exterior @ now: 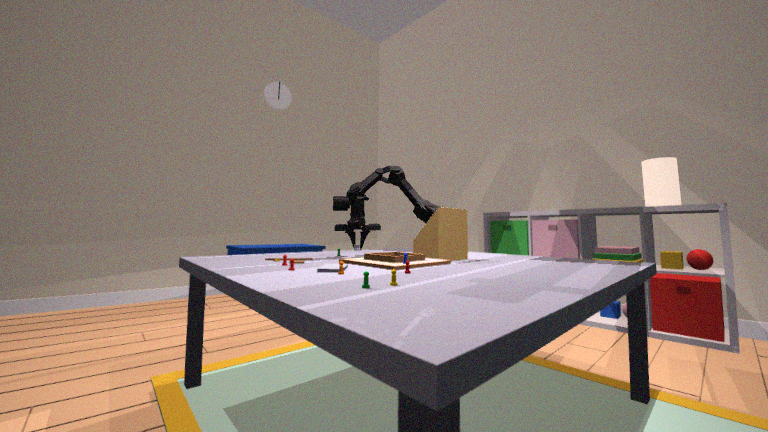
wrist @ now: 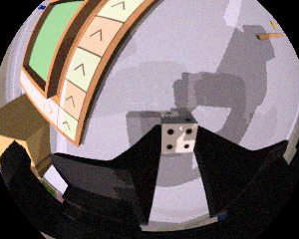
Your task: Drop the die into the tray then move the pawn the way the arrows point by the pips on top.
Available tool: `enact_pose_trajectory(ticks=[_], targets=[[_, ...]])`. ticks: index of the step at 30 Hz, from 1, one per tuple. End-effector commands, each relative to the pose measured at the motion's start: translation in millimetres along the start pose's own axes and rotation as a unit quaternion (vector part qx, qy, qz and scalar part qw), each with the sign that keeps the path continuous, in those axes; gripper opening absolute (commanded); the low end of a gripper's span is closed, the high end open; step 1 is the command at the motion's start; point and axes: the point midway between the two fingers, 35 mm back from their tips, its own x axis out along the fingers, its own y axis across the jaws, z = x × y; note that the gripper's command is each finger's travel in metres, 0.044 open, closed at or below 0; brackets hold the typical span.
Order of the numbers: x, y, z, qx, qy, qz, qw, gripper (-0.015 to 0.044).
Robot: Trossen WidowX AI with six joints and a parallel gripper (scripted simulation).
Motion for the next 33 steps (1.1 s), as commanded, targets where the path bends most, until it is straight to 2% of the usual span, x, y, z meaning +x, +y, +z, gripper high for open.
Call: enact_pose_trajectory(ticks=[1, 11, 17, 33], targets=[[-31, -5, 2, 0.006, -0.004, -0.007, 1.000, 0.0000], [-89, -3, -2, 0.005, -0.002, -0.010, 1.000, 0.0000], [-87, 4, 10, -0.019, -0.004, -0.008, 1.000, 0.0000], [-64, 99, 106, -0.256, -0.015, 0.003, 0.967, 0.0000]])
